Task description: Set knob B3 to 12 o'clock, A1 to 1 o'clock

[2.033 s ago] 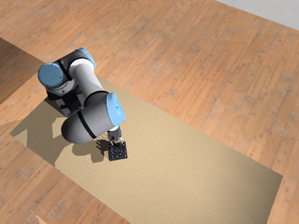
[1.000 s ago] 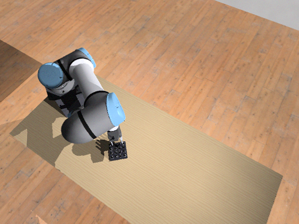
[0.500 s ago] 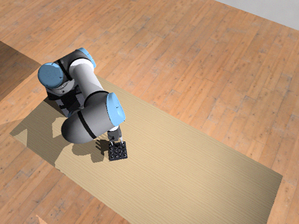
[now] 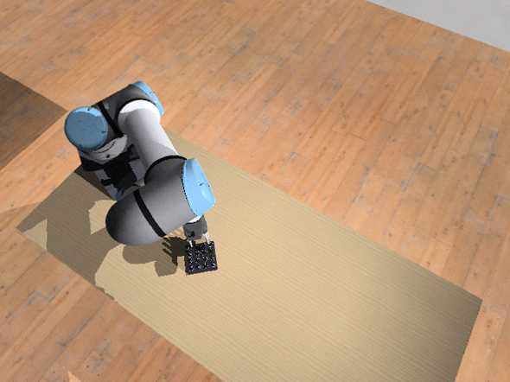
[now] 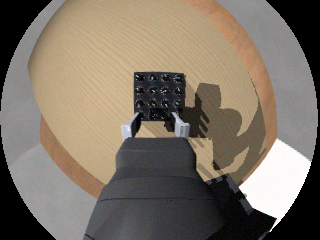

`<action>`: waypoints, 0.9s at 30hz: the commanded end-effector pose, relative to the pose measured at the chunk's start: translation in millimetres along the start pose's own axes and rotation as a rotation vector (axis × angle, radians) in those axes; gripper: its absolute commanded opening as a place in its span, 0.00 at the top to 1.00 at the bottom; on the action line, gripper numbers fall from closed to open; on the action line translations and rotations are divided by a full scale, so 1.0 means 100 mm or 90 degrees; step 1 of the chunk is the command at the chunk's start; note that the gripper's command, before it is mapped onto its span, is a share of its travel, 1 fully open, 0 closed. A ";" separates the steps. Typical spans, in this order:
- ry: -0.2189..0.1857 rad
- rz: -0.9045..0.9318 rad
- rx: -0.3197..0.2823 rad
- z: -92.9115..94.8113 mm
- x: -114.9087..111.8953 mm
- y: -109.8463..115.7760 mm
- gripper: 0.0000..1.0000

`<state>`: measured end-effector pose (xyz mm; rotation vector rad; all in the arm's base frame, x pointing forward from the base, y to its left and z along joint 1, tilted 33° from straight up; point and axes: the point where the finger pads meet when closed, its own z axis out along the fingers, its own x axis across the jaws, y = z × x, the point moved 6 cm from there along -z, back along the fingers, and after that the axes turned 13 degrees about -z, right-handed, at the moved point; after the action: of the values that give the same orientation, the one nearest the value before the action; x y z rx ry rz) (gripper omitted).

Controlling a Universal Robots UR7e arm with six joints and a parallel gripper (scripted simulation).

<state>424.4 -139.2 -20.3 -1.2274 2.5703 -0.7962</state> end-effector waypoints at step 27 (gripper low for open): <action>0.000 0.000 0.000 0.00 -0.11 0.46 0.00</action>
<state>403.7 -111.0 -42.9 -1.2282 2.5714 -0.7945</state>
